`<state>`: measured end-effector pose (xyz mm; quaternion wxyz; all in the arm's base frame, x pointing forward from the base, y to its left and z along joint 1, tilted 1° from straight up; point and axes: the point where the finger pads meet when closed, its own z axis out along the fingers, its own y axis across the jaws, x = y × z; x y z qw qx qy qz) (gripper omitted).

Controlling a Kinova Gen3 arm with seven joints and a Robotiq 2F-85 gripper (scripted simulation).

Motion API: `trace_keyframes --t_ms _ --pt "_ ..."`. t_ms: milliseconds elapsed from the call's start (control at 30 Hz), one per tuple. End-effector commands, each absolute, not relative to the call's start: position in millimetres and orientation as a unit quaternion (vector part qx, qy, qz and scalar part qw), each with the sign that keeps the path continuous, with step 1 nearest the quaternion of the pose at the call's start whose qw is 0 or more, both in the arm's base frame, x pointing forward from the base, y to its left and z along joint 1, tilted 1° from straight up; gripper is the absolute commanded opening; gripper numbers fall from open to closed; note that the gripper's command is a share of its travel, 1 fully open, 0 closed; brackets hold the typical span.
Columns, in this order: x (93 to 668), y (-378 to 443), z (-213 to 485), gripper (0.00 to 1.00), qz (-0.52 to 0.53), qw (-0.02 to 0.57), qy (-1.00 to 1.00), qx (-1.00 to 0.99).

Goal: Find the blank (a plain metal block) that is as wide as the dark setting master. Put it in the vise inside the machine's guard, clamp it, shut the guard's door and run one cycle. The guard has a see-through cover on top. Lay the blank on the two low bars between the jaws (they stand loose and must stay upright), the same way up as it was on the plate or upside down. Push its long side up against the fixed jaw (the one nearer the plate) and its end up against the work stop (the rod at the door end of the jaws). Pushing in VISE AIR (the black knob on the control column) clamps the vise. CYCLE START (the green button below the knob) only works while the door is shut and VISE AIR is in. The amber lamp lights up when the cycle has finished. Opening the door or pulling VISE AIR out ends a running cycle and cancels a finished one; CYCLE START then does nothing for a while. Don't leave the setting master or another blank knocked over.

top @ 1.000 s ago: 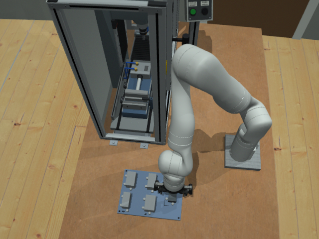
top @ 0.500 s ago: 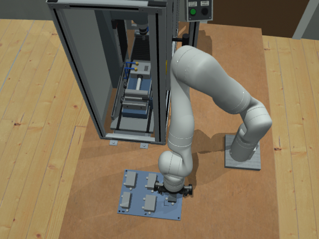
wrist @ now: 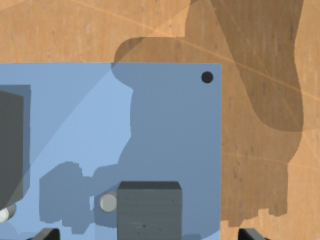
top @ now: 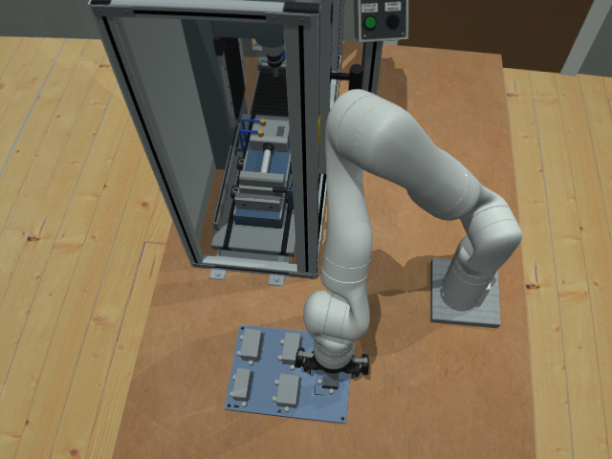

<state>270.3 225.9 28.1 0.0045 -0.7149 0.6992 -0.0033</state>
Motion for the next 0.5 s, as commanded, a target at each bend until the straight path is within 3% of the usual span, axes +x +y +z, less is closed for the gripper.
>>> trace_keyframes --t_ms 0,467 --pt "270.7 226.2 25.9 1.0 -0.003 0.005 0.699 -0.715" --pt "270.7 226.2 23.9 1.0 -0.003 0.005 0.699 -0.715"
